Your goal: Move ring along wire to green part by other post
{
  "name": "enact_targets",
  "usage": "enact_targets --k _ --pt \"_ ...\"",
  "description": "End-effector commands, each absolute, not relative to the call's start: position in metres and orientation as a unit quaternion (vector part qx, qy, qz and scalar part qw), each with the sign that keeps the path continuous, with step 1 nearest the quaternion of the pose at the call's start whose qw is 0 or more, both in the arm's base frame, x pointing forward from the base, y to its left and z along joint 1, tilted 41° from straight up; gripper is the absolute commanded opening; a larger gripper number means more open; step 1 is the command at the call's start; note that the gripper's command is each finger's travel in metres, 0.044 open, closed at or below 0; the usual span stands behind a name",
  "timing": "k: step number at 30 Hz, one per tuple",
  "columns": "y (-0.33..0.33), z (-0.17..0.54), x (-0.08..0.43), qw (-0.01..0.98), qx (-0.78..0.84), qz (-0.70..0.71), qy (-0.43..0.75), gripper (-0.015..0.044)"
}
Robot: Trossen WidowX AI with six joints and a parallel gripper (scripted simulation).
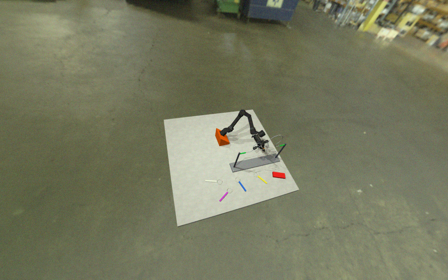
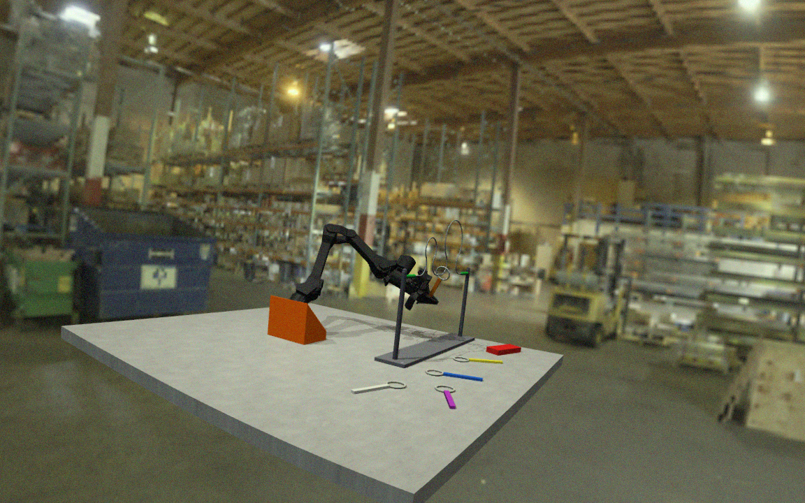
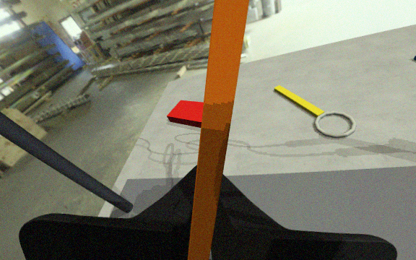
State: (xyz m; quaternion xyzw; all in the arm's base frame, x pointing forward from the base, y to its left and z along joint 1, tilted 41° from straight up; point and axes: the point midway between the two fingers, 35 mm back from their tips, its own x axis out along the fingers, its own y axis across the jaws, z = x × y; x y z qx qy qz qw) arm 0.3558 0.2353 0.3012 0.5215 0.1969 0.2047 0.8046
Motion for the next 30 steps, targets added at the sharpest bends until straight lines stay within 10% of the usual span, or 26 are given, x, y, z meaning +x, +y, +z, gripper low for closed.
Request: enact_targets --k 1,30 --pt "0.229 0.286 0.355 0.828 0.482 0.197 0.208 -0.015" --pt "0.187 0.239 0.357 0.89 0.355 0.168 0.229 -0.015"
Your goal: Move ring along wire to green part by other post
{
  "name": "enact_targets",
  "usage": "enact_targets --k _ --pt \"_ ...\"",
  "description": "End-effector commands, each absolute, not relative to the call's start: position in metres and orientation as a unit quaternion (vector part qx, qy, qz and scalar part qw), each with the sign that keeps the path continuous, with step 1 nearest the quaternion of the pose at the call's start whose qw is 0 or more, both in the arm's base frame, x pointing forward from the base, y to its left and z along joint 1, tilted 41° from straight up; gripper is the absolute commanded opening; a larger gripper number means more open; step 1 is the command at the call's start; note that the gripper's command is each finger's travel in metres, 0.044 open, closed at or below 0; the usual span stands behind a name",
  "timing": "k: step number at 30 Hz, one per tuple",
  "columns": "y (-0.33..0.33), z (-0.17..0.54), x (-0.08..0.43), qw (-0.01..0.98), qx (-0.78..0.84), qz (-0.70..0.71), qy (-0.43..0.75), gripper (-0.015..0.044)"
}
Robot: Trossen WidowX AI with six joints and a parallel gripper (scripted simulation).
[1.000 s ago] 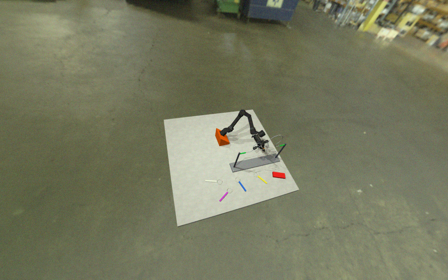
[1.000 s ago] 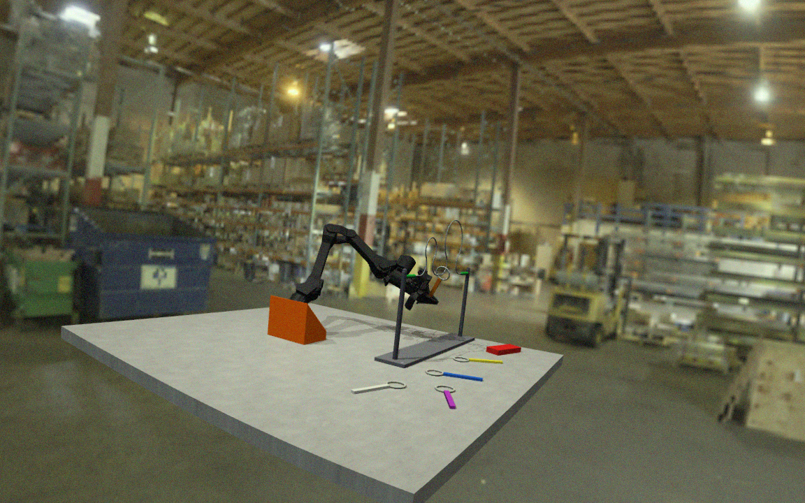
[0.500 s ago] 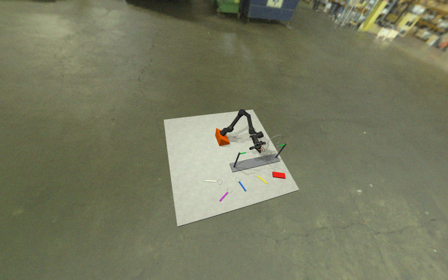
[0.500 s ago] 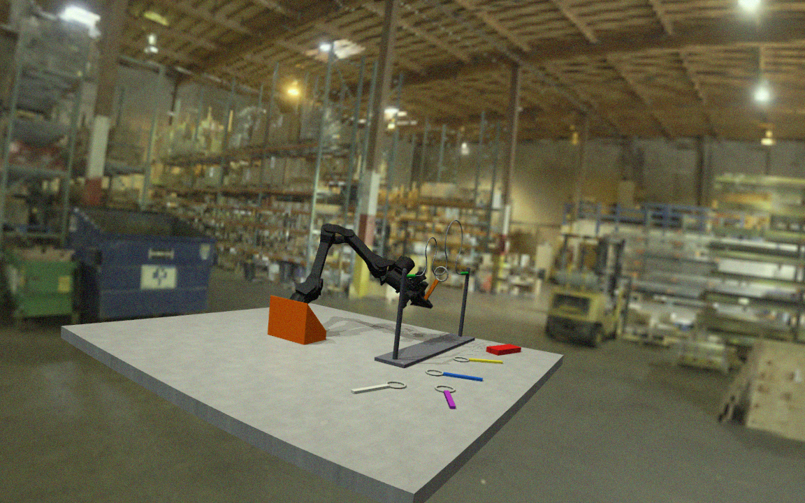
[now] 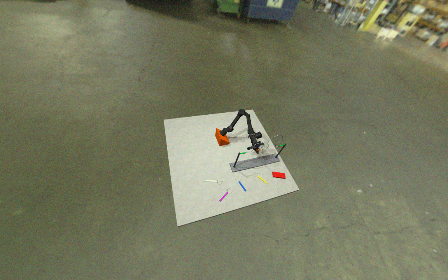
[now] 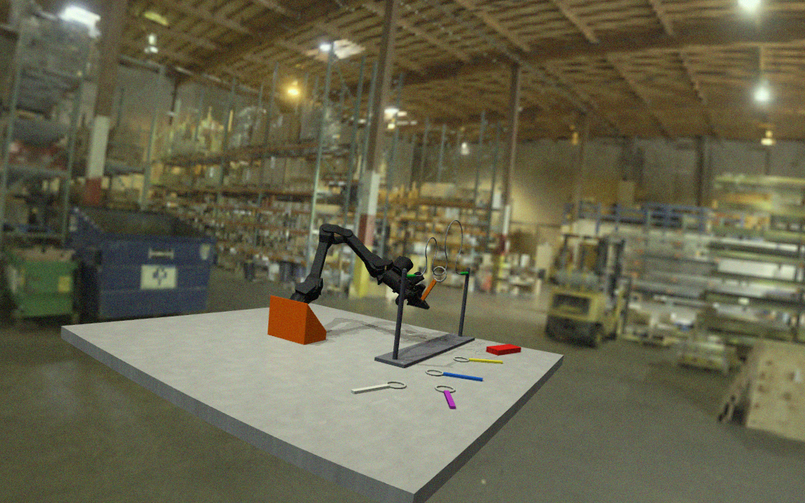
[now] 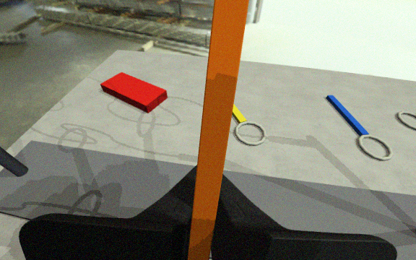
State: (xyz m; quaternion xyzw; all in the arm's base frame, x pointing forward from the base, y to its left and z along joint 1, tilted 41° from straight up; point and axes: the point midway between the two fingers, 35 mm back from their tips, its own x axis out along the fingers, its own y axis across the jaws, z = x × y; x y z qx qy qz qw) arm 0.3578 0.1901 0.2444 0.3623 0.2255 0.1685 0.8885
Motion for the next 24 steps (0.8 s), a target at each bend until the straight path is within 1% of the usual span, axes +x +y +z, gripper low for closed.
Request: enact_targets --k 1,15,24 --pt "0.186 0.238 0.357 0.891 0.354 0.168 0.229 -0.015" --pt "0.17 0.223 0.358 0.902 0.325 0.16 0.233 -0.015" --pt "0.153 0.21 0.359 0.919 0.276 0.149 0.239 -0.015"
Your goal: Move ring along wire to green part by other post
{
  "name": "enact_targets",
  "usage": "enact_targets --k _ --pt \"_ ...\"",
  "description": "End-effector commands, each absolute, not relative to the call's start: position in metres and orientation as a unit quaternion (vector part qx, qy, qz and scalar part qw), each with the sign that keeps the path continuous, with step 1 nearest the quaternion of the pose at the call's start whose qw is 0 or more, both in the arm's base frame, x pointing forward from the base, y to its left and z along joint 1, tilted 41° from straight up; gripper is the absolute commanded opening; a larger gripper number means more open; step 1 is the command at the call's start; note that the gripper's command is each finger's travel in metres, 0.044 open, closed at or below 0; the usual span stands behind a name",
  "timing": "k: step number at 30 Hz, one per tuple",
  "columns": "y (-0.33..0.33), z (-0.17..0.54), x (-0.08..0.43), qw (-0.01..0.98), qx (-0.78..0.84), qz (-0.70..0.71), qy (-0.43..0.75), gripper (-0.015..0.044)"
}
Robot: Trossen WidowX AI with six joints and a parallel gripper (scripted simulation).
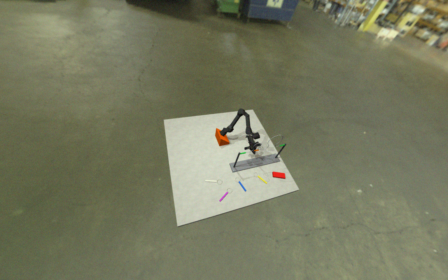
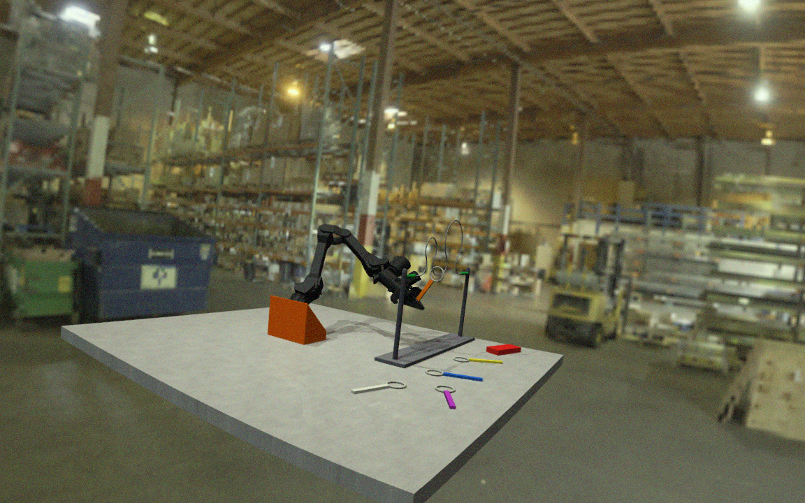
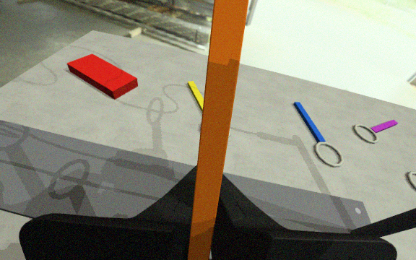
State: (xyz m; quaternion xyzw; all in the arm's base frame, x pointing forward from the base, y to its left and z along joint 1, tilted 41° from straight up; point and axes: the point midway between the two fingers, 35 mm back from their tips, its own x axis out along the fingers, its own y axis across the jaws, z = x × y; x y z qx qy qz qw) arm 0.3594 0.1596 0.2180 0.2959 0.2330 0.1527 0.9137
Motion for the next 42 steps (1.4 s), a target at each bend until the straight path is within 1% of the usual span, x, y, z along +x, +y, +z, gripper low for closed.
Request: enact_targets --k 1,9,24,42 --pt "0.151 0.209 0.359 0.921 0.269 0.147 0.24 -0.015" --pt "0.131 0.198 0.36 0.938 0.205 0.132 0.247 -0.015" --pt "0.077 0.185 0.362 0.961 0.036 0.089 0.258 -0.015" --pt "0.01 0.197 0.365 0.947 -0.181 0.031 0.262 -0.015"
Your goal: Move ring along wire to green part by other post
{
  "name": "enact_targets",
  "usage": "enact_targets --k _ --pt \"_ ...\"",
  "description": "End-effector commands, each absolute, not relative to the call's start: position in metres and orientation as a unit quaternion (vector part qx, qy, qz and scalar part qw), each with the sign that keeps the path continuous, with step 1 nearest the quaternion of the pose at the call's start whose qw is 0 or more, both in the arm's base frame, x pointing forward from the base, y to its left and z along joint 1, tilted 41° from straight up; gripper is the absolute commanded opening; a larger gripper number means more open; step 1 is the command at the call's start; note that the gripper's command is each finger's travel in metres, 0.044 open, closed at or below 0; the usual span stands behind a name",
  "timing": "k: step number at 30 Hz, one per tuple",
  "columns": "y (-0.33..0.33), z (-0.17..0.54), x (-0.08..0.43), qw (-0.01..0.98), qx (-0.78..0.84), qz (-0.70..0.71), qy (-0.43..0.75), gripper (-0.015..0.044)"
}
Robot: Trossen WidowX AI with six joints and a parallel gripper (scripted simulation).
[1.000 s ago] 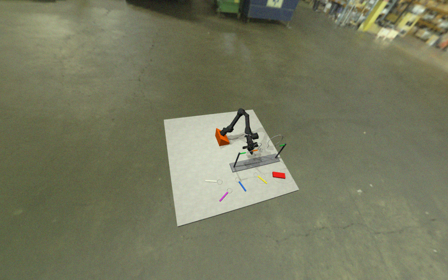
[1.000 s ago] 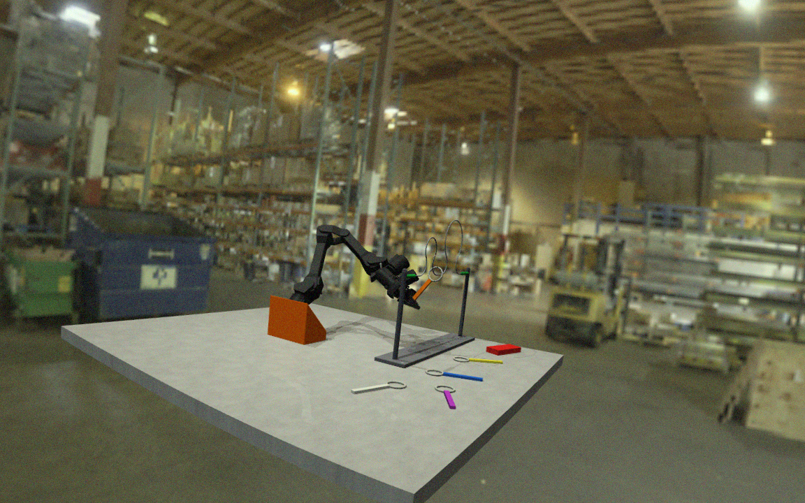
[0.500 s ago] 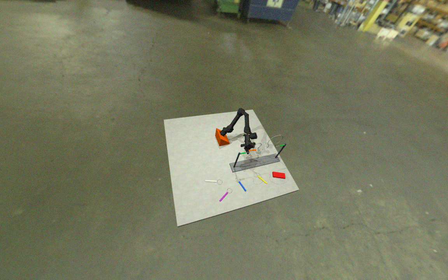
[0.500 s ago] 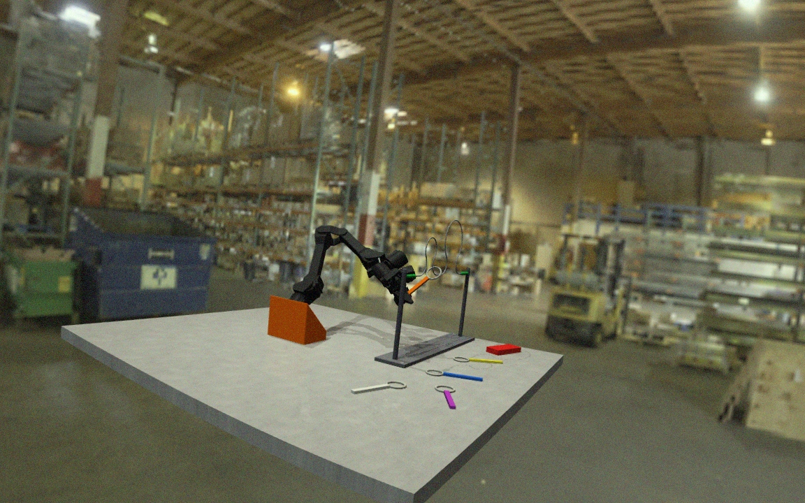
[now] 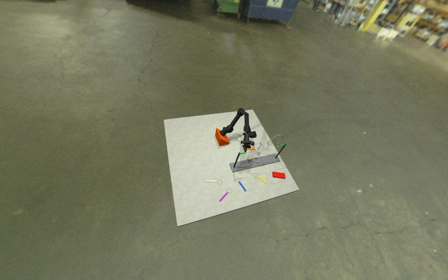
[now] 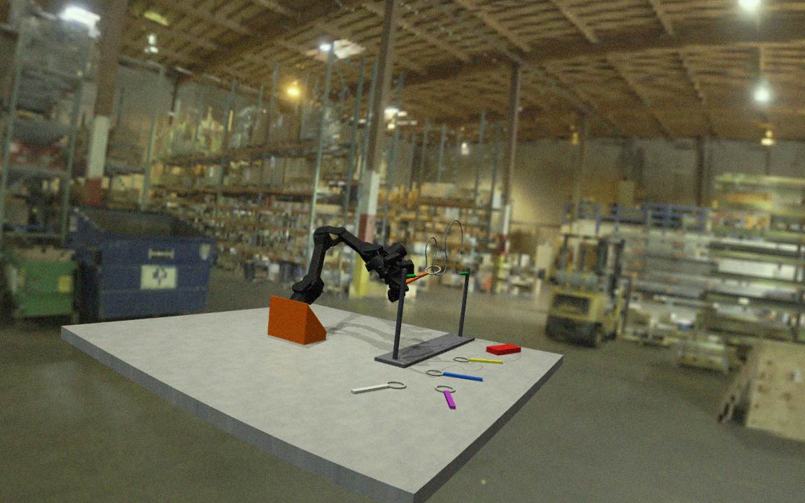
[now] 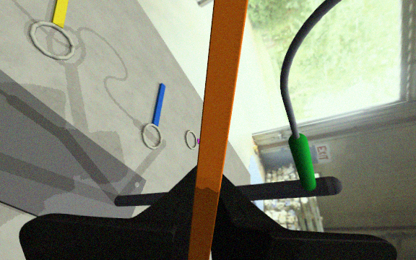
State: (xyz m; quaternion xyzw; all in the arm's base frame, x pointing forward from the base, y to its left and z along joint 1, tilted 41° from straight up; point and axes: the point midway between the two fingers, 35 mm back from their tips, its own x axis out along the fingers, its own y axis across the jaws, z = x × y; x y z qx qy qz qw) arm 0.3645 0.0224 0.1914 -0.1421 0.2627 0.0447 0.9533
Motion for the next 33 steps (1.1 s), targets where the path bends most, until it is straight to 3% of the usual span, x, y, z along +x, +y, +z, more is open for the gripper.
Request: enact_targets --k 1,33 --pt "0.006 0.199 0.365 0.945 -0.193 0.028 0.262 -0.015" --pt "-0.072 0.279 0.37 0.818 -0.519 -0.067 0.239 -0.015"
